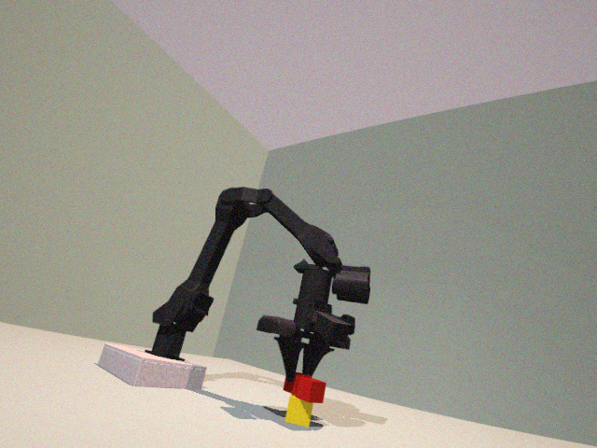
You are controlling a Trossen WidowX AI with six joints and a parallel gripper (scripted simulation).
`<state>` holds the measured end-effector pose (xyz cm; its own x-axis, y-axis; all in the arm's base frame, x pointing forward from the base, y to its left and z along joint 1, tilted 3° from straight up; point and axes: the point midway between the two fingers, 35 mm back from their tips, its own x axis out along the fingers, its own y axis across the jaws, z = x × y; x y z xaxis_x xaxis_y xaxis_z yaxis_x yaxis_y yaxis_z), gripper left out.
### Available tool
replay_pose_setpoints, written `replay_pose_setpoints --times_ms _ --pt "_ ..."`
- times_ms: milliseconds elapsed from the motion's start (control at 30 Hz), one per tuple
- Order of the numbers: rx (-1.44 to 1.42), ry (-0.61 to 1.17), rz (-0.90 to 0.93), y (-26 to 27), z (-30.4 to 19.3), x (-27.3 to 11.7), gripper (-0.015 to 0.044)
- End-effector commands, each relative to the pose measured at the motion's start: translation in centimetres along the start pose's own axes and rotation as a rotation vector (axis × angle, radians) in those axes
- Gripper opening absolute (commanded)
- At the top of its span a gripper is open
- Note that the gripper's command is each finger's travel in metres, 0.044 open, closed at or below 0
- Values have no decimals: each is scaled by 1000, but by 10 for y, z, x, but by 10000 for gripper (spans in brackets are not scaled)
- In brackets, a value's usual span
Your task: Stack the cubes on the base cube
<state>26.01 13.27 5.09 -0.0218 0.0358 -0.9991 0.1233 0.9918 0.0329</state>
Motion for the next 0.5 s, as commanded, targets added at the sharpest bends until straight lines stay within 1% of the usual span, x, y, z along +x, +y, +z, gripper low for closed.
replay_pose_setpoints --times_ms 0,133,300,467 --pt "0 1 2 0 0 0 105" --pt "0 1 2 0 0 0 205" --pt "0 1 2 0 0 0 205" --pt "0 0 0 0 0 -11 205"
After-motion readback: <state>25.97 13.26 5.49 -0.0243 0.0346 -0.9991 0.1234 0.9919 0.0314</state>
